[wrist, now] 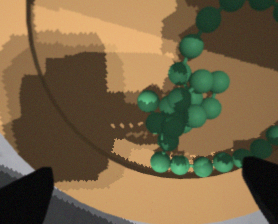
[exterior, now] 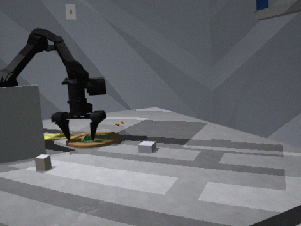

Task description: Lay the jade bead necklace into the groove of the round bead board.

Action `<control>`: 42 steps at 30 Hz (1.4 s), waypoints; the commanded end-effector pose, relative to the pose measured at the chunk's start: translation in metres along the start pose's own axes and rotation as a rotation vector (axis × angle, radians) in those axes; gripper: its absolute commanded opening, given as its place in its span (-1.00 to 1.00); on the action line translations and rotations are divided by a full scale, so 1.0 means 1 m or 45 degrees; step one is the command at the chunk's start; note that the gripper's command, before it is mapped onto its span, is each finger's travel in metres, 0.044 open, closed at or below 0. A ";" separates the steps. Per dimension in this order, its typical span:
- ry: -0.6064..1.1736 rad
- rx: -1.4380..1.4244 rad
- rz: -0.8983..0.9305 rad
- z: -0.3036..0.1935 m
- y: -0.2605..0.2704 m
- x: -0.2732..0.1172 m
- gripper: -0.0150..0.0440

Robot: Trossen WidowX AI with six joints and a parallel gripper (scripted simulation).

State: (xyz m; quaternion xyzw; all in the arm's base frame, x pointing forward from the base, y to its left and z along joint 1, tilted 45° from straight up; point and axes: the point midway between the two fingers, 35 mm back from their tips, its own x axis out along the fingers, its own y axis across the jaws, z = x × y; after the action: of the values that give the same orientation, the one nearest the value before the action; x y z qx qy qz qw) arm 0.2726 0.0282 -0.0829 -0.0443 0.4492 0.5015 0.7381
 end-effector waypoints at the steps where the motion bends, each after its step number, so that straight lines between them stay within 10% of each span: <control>1: 0.000 -0.009 -0.005 0.001 -0.002 -0.003 1.00; 23: 0.000 -0.009 -0.005 0.001 -0.002 -0.003 1.00; 35: -0.002 0.164 -0.010 0.048 -0.065 -0.024 -0.07; 42: -0.003 0.244 -0.010 0.071 -0.090 -0.035 -0.08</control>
State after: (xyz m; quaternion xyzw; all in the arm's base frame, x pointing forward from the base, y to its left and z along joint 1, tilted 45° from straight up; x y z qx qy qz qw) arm 0.3691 -0.0006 -0.0559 0.0124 0.4851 0.4615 0.7427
